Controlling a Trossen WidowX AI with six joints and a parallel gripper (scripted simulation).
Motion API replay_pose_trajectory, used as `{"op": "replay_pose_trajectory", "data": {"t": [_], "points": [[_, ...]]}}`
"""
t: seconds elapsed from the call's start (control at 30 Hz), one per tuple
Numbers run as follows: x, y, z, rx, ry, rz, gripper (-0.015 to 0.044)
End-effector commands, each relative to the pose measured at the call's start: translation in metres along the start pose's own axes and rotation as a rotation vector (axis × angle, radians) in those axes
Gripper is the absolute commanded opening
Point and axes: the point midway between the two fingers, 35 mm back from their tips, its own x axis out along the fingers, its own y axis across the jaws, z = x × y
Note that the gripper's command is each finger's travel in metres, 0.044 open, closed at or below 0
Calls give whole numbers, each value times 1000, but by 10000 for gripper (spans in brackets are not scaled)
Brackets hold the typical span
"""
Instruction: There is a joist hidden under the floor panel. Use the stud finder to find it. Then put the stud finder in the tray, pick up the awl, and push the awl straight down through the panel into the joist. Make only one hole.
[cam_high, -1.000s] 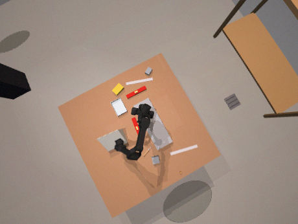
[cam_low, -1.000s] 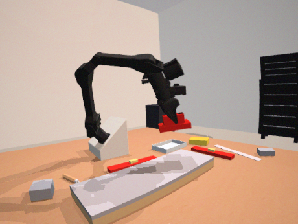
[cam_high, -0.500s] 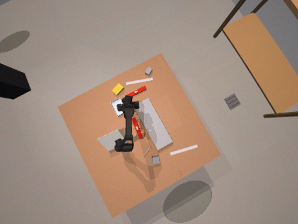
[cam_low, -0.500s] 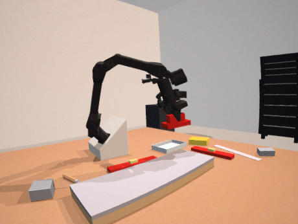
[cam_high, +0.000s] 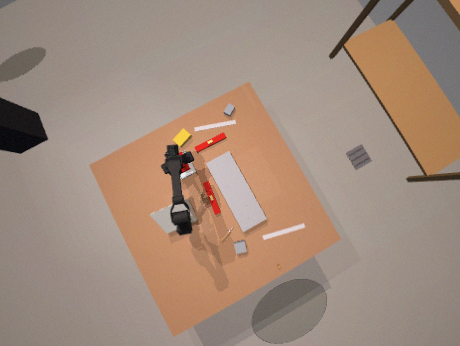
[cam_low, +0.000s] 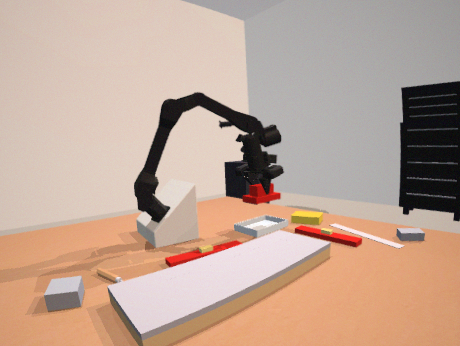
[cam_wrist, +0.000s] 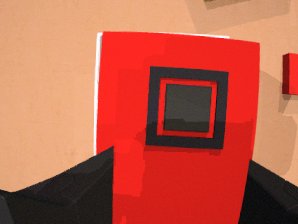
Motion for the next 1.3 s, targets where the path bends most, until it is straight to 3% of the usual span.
{"op": "replay_pose_trajectory", "data": {"t": [0.0, 1.27], "points": [[4, 10, 4, -28, 0, 9, 0], [80, 8, -17, -28, 1, 7, 0]]}}
